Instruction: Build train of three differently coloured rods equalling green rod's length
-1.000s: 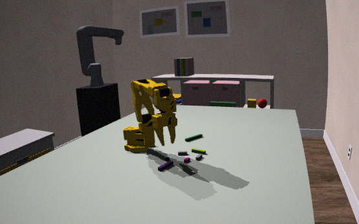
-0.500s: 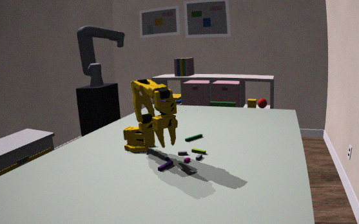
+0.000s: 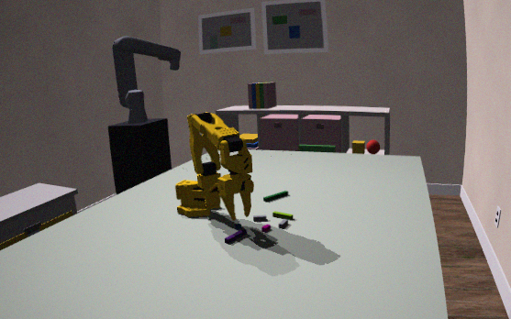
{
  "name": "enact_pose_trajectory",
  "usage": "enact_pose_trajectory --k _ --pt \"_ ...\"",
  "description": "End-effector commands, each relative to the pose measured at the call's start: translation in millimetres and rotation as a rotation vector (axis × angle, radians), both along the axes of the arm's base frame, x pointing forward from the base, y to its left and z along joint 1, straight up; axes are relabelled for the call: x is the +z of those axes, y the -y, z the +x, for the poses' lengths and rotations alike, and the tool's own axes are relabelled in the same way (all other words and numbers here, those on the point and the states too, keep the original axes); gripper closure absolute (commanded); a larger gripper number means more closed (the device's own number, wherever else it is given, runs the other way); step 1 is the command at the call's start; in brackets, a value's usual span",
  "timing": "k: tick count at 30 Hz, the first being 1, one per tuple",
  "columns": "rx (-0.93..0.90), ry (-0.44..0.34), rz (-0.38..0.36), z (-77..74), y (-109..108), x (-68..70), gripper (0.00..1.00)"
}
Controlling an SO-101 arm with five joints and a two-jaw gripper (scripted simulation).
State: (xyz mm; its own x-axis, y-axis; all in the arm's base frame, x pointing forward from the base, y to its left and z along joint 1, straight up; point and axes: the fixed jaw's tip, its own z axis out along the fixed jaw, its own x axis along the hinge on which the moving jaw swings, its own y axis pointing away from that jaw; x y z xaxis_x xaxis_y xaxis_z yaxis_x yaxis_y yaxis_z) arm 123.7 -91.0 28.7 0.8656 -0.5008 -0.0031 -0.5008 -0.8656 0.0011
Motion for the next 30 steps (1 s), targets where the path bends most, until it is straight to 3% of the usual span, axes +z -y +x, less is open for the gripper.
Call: enact_pose_trajectory --k 1,14,30 --pt "0.006 0.031 -0.019 4.6 2.2 -3.2 0.81" --pt "0.006 0.031 -0.019 3.4 1.4 -16.0 0.81" --pt "0.003 0.031 -0.019 2.8 1.0 -17.3 0.81"
